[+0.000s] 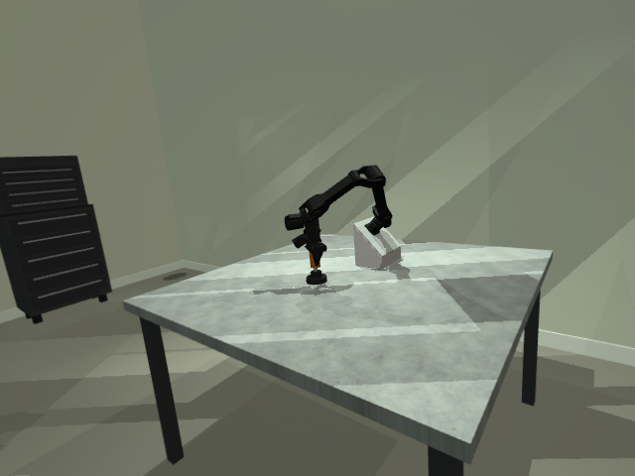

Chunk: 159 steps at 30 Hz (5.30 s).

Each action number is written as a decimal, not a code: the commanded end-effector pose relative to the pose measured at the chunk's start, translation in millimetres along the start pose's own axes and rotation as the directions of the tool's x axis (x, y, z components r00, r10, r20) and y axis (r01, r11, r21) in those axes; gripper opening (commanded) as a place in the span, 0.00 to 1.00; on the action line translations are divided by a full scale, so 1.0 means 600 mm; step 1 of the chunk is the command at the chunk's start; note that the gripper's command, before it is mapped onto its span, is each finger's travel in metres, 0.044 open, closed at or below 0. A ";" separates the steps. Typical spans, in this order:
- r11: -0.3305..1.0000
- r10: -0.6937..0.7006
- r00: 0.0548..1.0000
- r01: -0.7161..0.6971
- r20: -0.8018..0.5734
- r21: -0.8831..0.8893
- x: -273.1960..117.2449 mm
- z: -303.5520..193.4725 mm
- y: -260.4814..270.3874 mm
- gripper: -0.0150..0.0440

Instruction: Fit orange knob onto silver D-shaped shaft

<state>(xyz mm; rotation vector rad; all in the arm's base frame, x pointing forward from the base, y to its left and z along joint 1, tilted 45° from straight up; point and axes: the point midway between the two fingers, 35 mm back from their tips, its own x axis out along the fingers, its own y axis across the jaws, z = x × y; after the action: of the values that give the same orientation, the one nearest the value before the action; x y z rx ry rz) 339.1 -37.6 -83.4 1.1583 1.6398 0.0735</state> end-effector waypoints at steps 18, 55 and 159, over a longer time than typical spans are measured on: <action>1.000 0.001 1.000 -0.001 0.002 -0.017 -0.002 -0.001 0.000 0.25; 0.972 0.001 1.000 0.000 0.002 -0.233 -0.005 0.000 0.001 0.25; 0.557 0.001 1.000 0.001 0.002 -0.830 -0.004 0.000 0.001 0.25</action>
<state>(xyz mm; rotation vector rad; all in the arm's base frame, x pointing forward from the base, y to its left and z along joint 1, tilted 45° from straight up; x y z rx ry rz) 339.1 -38.9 -82.0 0.4458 1.3460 0.7391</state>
